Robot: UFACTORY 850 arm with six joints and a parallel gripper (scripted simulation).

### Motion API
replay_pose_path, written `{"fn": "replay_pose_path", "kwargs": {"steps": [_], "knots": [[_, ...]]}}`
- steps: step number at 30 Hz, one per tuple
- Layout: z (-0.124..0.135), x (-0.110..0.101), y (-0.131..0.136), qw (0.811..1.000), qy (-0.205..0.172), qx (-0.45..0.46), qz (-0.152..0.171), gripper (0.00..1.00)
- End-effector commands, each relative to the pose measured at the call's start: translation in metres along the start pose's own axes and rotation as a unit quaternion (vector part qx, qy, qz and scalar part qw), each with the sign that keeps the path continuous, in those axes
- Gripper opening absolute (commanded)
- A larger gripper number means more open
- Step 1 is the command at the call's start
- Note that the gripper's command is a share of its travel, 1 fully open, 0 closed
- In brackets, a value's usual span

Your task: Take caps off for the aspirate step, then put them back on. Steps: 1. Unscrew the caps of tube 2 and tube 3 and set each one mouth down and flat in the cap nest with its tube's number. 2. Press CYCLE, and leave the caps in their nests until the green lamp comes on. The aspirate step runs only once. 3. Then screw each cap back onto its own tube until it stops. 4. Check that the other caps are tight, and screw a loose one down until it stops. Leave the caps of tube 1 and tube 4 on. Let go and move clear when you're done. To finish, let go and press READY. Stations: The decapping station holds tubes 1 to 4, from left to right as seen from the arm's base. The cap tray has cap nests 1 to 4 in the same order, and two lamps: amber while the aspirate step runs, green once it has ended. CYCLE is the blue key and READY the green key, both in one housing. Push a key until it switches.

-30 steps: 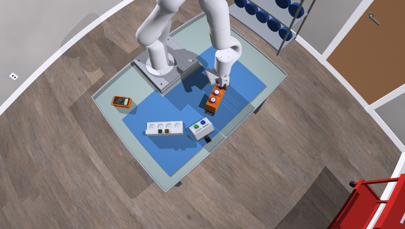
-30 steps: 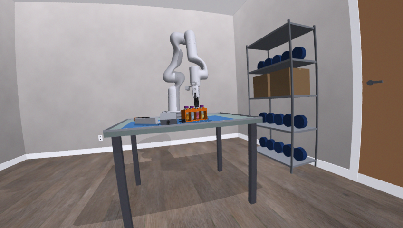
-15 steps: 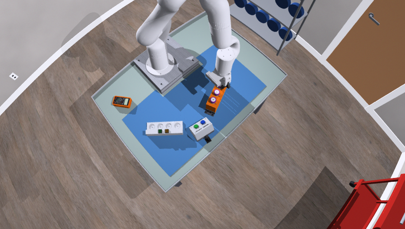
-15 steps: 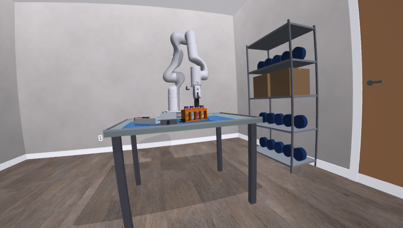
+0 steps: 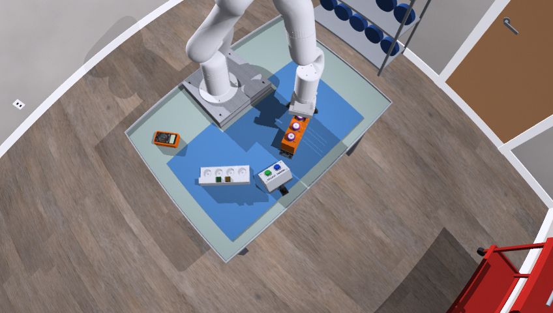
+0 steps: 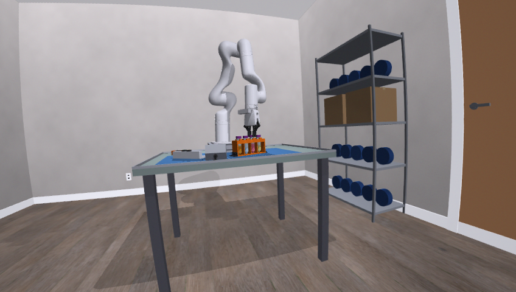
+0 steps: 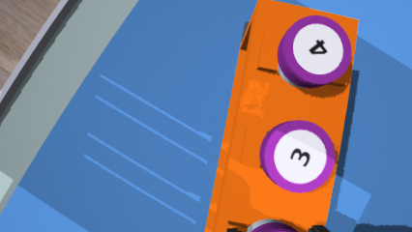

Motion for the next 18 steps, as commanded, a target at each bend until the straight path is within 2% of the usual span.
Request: {"fn": "replay_pose_path", "kwargs": {"steps": [1,8,15,16,18], "knots": [[-0.0044,-0.0006,0.0001,0.994,-0.021,-0.104,-0.008,0.0],[-0.0045,-0.0008,0.0001,0.961,-0.019,-0.276,-0.012,0.0],[-0.0045,-0.0008,0.0001,0.958,-0.019,-0.286,-0.012,0.0],[-0.0045,-0.0008,0.0001,0.958,-0.019,-0.286,-0.012,0.46],[-0.0044,-0.0009,0.0001,0.958,-0.019,-0.286,-0.012,0.46]]}}
Point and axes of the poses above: the point where the finger pads meet when closed, its own x axis out along the fingers, its own y axis across the jaws, z = x × y, the point moved 9 cm from there along -x, back along the fingers, and after that the axes turned 5 degrees about -x, right-handed, at the moved point
